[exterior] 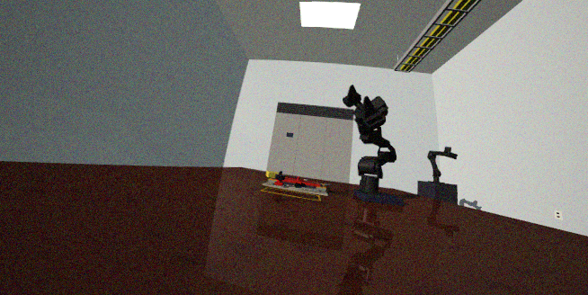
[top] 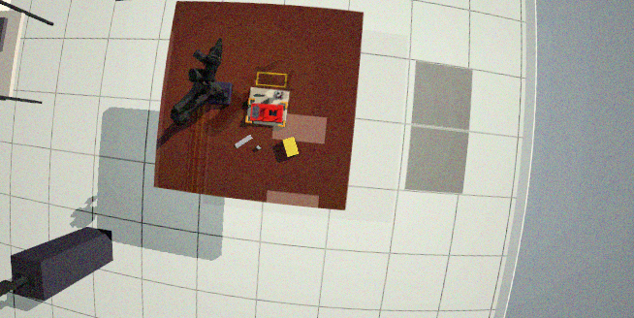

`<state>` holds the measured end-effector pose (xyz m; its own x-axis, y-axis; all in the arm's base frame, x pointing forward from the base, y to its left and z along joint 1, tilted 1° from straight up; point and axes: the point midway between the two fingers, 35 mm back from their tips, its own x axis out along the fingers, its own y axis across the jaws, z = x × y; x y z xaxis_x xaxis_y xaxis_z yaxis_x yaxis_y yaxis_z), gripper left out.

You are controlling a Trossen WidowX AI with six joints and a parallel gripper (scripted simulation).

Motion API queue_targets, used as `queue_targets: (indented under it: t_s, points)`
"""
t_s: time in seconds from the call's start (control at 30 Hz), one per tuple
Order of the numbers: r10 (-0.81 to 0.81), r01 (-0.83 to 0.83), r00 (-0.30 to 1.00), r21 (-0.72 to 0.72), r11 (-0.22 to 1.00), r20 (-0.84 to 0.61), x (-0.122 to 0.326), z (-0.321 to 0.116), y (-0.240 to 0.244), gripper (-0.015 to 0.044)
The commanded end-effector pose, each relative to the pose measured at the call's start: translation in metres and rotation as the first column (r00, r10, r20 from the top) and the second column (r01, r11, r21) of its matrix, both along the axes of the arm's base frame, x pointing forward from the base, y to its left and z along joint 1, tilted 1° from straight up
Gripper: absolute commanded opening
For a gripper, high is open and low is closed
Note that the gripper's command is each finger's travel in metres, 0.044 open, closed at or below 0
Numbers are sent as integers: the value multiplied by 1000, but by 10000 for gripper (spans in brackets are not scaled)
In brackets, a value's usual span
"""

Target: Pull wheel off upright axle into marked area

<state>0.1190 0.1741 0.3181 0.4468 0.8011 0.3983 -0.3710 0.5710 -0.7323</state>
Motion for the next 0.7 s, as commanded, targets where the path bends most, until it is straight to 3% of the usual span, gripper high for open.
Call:
queue_targets:
  t_s: [0.0, 0.1, 0.3, 0.5, 0.67]
  points:
    - [-3, 3, 1000, -4, 1000, -10, 2, 0, 0, 374]
    - [-54, 46, 987, -62, 997, -150, 27, -2, 6, 300]
    - [-232, 151, 843, -200, 968, -485, 95, -18, 8, 300]
    - [-416, 239, 539, -340, 909, -733, 157, -47, -7, 300]
    - [-521, 293, 198, -457, 840, -830, 200, -78, -34, 300]
